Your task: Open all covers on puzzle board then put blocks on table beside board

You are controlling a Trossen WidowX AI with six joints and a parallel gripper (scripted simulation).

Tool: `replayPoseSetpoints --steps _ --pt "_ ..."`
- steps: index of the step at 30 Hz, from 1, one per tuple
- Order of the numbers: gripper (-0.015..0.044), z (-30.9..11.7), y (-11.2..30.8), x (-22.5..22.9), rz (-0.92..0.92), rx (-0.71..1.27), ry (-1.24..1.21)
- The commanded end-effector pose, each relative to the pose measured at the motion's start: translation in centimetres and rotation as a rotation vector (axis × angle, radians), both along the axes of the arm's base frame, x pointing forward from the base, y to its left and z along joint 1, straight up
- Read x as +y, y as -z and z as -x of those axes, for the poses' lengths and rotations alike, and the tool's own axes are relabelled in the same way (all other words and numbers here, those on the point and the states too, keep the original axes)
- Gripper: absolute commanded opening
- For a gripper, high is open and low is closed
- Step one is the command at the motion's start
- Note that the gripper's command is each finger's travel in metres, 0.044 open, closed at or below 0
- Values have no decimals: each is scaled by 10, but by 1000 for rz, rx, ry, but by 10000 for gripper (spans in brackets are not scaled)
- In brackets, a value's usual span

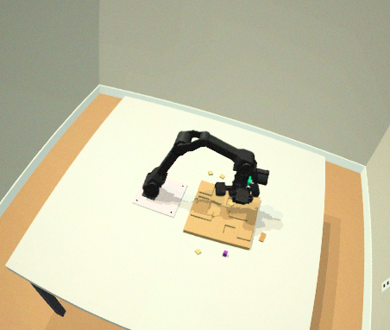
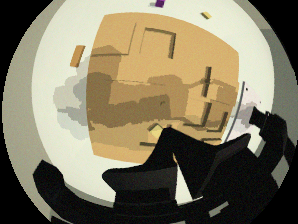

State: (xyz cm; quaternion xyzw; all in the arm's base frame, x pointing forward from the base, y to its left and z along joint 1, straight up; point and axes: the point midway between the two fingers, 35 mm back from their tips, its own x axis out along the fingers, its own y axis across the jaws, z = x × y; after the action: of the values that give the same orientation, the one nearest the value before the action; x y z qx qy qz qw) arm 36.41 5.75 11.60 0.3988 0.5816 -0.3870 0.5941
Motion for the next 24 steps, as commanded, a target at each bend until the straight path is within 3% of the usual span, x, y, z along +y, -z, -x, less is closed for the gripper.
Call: replayPoseSetpoints --steps 1,11,24 --pt "0 1 -1 10 -6 -3 113" --pt "0 5 -1 34 -29 4 953" --pt "0 5 -1 35 -29 4 968"
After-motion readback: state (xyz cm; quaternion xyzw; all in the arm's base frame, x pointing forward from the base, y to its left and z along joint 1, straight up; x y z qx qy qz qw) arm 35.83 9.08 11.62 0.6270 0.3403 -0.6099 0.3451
